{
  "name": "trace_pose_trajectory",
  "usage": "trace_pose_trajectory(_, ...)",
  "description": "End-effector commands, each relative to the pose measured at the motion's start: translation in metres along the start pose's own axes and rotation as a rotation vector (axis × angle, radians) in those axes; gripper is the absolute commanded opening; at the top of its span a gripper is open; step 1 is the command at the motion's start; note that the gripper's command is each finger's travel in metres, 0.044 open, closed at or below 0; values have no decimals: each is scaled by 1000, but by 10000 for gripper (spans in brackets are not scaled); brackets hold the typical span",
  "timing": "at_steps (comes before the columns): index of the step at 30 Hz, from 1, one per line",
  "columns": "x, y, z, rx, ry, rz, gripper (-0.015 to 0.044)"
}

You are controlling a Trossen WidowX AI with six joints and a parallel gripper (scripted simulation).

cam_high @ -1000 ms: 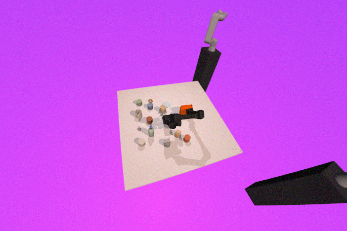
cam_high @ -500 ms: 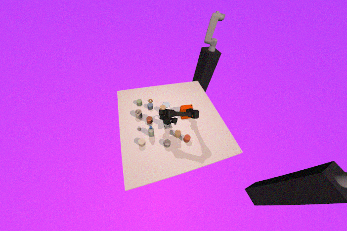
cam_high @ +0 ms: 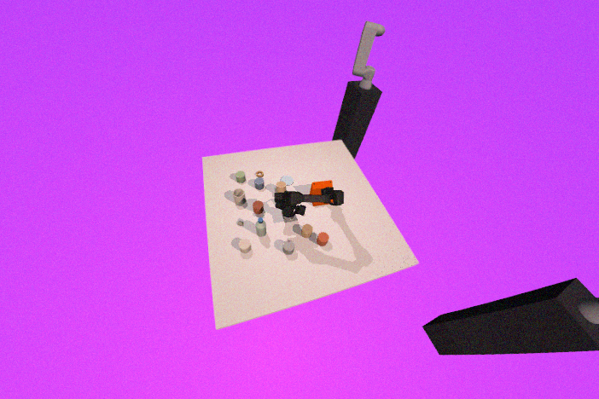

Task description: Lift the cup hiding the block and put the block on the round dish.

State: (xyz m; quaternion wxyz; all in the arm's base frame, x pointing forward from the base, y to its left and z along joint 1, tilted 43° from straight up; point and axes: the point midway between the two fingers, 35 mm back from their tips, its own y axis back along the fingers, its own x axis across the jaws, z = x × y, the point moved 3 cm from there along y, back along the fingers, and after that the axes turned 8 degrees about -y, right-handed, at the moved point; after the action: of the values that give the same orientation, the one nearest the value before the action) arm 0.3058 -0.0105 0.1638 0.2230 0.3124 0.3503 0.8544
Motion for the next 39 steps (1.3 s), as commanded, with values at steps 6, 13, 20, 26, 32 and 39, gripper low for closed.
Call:
trace_pose_trajectory(6,1,-15,0,-3,-3,4,260)
trace_pose_trajectory(13,2,-18,0,-4,-3,5,181)
trace_pose_trajectory(20,2,-18,0,-4,-3,5,115)
trace_pose_trajectory(26,0,-6,0,-3,-8,2,0)
trace_pose_trajectory(32,-2,23,1,-3,-20,-2,0)
trace_pose_trajectory(39,-1,59,0,-7,-34,-4,0)
